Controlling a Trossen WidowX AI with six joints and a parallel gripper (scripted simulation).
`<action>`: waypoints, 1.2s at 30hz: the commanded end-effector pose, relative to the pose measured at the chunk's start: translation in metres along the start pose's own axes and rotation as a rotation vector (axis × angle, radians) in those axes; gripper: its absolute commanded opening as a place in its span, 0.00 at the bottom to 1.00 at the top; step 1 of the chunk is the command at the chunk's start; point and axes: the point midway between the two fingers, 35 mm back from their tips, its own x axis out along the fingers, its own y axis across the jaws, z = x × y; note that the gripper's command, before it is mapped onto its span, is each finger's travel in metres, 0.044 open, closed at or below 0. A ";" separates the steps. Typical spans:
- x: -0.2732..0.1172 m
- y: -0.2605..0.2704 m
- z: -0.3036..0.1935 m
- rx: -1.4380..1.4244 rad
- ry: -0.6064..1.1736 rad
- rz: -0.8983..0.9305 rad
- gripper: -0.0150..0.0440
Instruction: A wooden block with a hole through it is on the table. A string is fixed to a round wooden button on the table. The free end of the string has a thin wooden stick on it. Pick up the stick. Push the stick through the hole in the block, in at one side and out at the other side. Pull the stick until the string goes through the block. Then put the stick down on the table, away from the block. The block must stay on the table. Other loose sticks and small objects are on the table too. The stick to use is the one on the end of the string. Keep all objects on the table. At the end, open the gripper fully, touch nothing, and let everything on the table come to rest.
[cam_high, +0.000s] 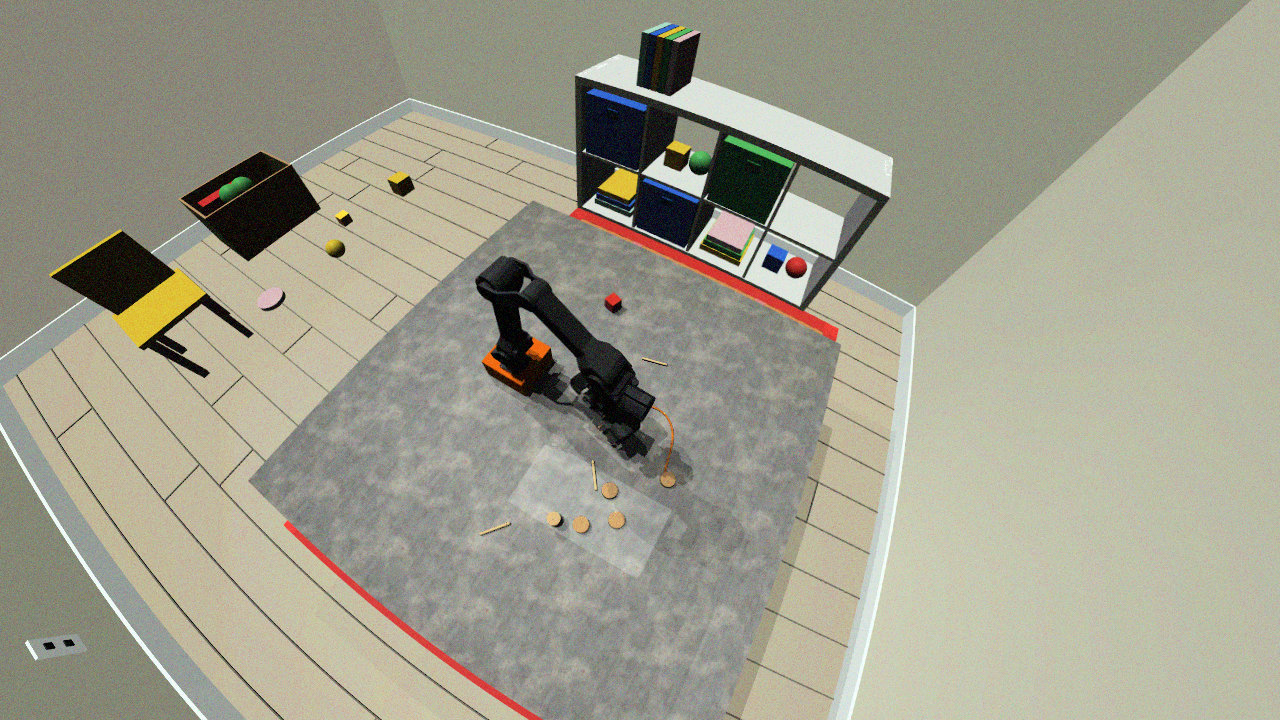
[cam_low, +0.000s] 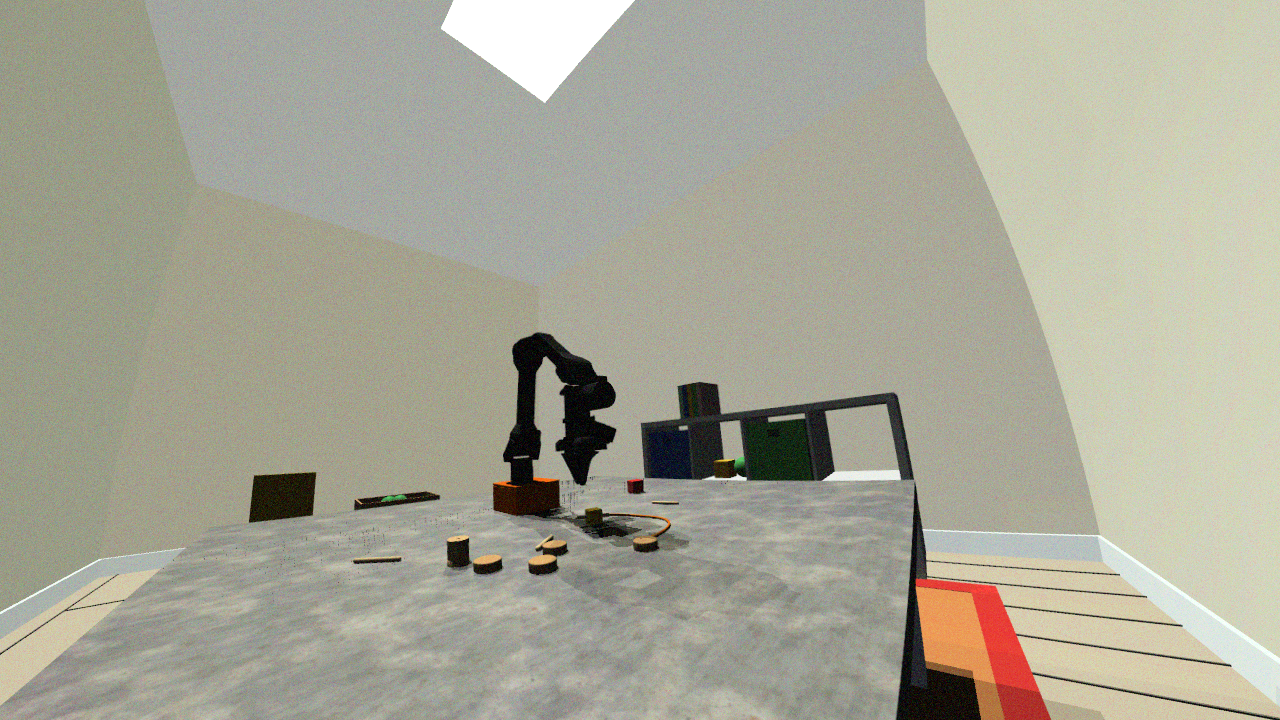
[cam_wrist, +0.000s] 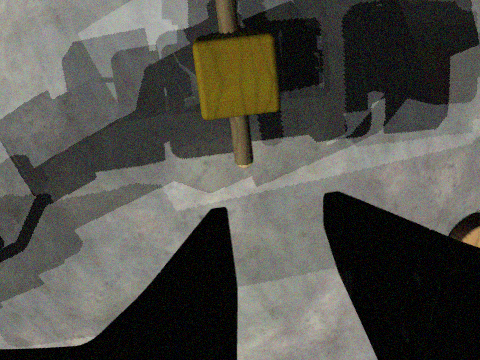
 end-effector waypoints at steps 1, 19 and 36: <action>0.008 0.001 -0.001 -0.005 0.008 0.005 0.47; 0.038 -0.001 -0.001 -0.005 0.008 0.005 0.47; 0.066 0.001 -0.002 -0.005 0.008 0.005 0.47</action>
